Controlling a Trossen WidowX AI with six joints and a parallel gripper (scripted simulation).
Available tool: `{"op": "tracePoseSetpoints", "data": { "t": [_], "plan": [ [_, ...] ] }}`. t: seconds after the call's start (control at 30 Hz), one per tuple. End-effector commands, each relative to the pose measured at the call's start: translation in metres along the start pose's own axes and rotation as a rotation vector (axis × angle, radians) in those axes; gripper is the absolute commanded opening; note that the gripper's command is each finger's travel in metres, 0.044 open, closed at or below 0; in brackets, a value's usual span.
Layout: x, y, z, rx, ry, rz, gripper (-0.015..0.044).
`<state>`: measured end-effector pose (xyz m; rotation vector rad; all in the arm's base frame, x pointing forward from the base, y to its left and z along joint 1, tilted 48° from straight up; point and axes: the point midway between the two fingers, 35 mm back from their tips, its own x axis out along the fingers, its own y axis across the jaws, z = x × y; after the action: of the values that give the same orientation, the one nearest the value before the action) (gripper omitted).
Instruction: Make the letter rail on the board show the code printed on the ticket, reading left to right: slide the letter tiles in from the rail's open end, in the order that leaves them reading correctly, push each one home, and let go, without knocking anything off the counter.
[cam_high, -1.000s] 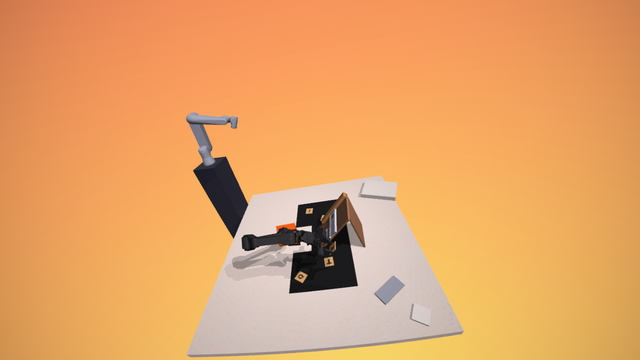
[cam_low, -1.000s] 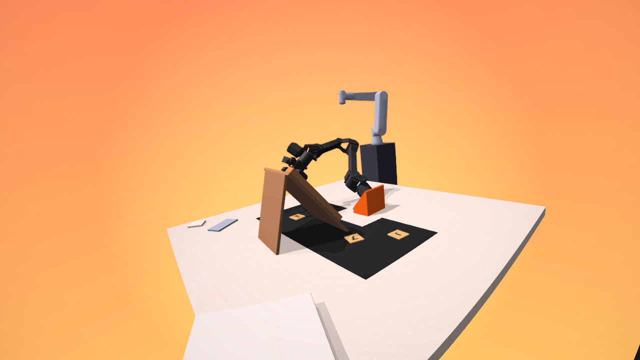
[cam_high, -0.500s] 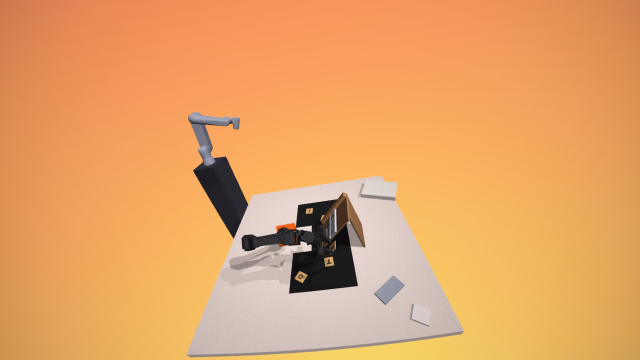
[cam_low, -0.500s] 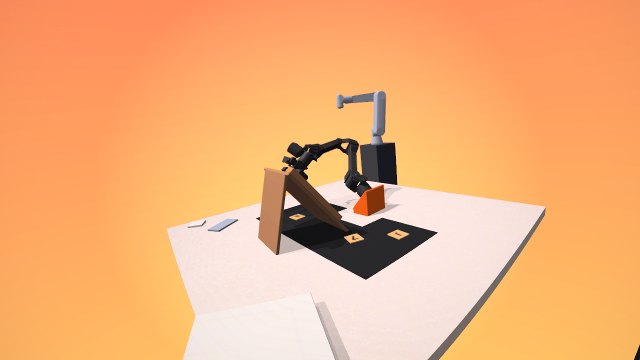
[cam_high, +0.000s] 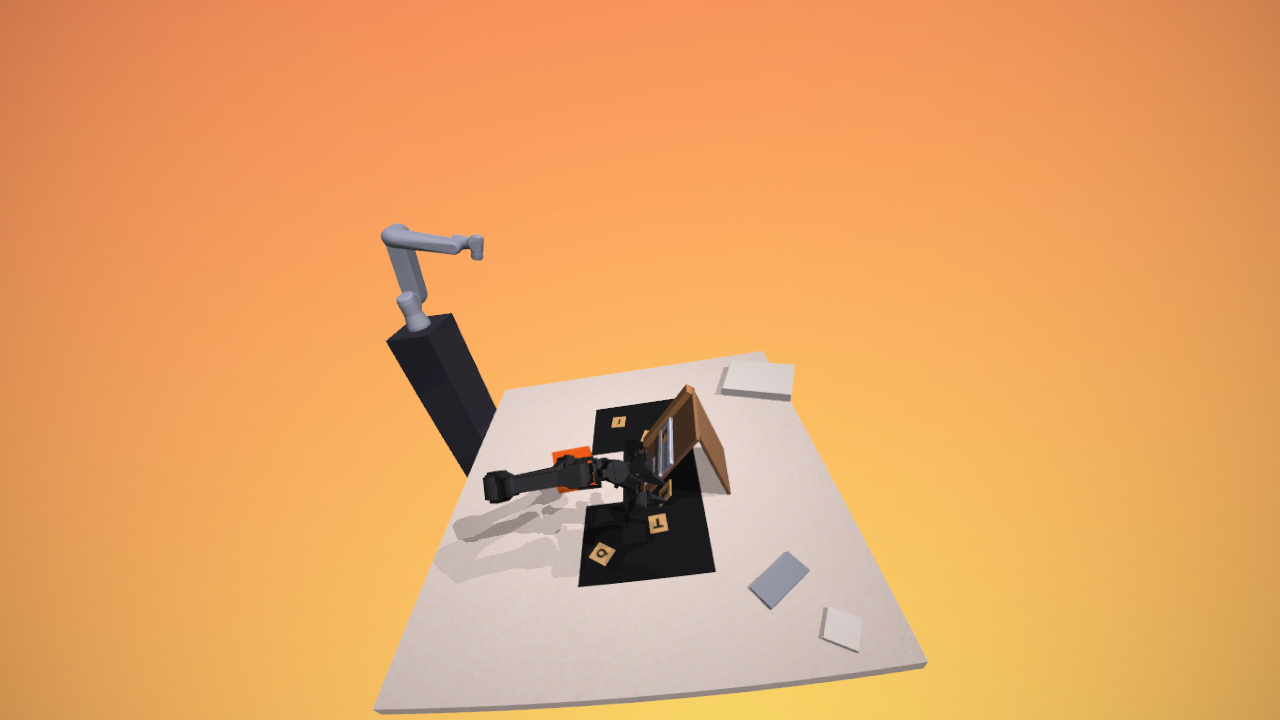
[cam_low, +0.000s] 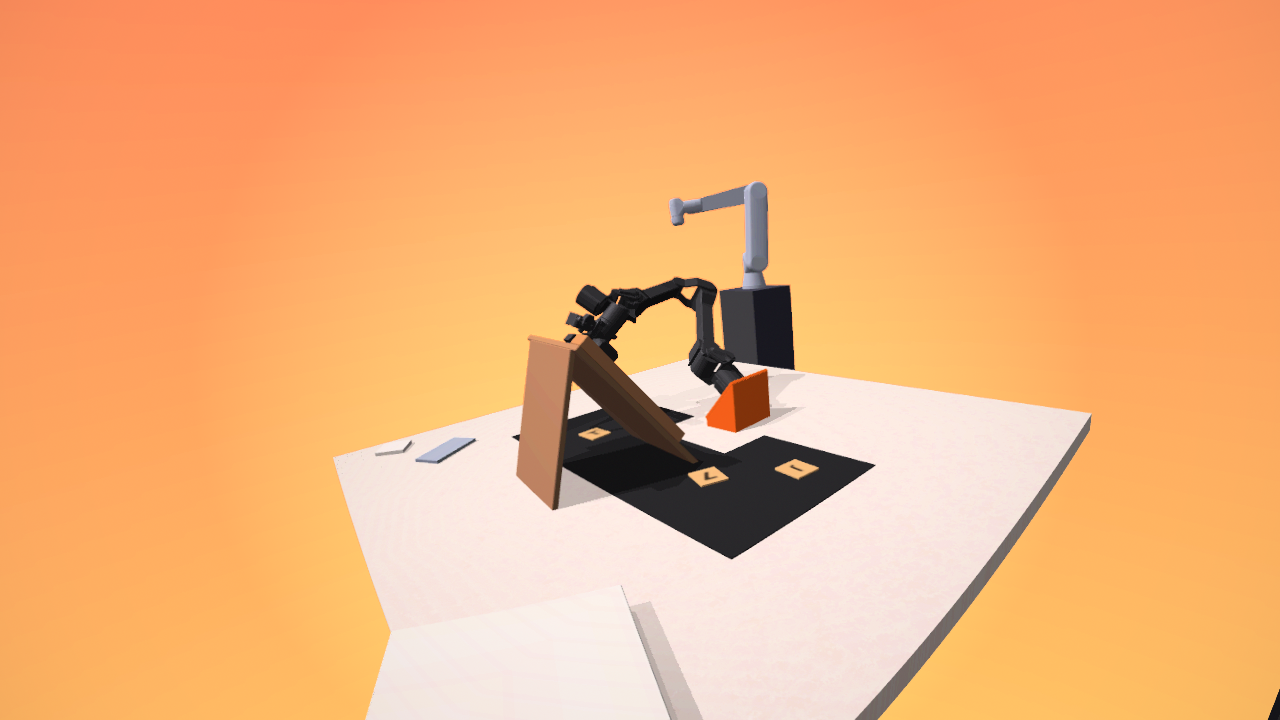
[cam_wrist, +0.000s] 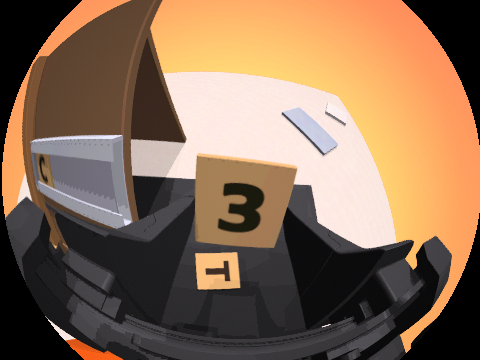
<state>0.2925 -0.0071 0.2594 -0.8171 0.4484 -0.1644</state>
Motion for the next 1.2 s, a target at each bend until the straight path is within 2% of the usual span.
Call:
{"op": "tracePoseSetpoints", "data": {
  "t": [0.0,1.17],
  "plan": [
    [0.000,0.003,0.000,0.006,0.000,-0.001,0.0000],
    [0.000,0.020,0.001,0.006,0.000,0.000,0.0000]
  ]
}}
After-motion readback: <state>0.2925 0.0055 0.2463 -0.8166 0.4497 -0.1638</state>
